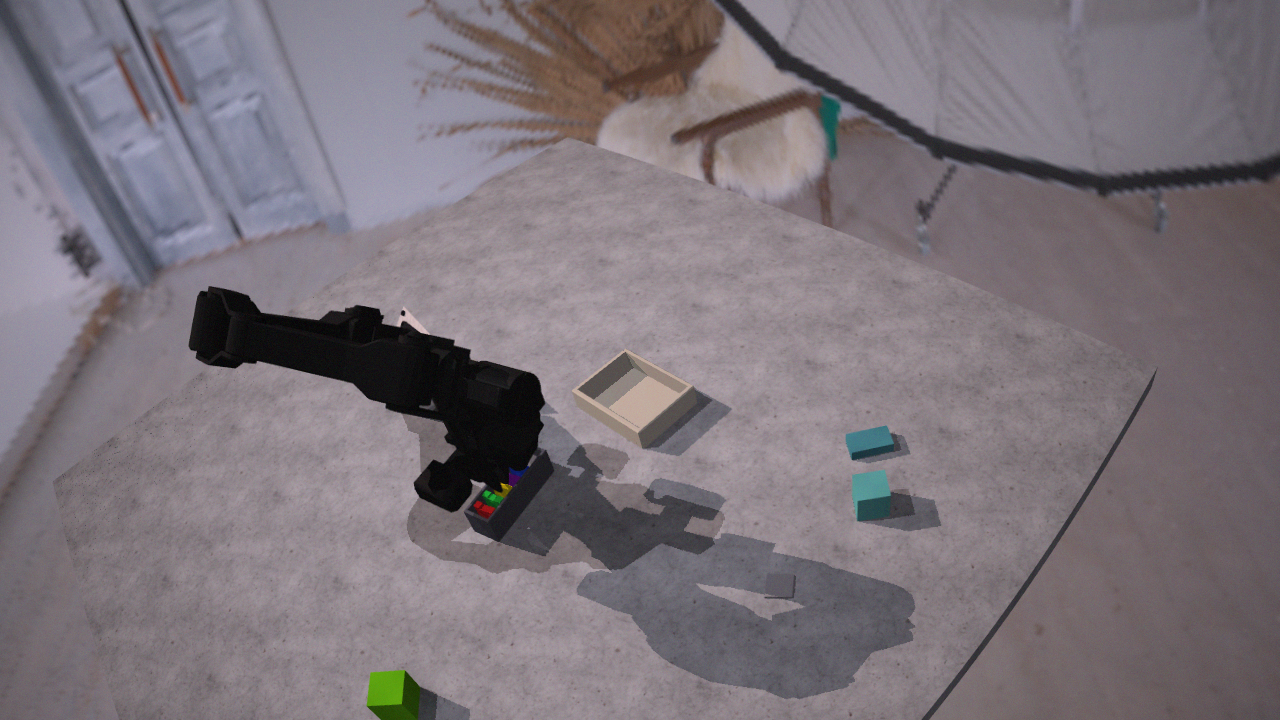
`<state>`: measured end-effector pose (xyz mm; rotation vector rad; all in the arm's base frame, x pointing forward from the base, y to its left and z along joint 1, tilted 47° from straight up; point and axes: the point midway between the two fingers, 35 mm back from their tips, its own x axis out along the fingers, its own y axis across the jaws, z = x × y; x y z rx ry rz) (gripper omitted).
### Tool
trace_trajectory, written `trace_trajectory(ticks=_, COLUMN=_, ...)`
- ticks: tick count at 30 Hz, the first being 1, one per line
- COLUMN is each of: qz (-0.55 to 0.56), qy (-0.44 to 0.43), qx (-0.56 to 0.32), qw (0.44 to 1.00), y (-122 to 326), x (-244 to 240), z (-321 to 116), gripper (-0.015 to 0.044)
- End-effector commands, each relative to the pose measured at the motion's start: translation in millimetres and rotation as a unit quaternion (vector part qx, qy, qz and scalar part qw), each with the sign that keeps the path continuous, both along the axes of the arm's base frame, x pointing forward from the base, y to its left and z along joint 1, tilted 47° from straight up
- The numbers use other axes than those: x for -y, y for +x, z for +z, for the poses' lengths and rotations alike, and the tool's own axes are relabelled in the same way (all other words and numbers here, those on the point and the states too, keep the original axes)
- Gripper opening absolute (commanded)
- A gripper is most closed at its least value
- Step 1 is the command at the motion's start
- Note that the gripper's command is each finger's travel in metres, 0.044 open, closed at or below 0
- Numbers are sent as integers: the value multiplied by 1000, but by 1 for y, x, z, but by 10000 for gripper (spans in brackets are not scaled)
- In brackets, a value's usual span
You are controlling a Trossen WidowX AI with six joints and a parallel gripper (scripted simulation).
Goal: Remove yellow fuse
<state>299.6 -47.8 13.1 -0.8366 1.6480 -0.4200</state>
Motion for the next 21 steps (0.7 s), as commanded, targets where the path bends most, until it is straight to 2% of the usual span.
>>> trace_trajectory(ticks=1, qz=0, qy=0, qx=2, qw=1000, y=1, x=-2, z=1, gripper=0)
trace_trajectory(ticks=21, qz=0, qy=0, qx=1, qw=1000, y=1, x=-9, z=8, gripper=0)
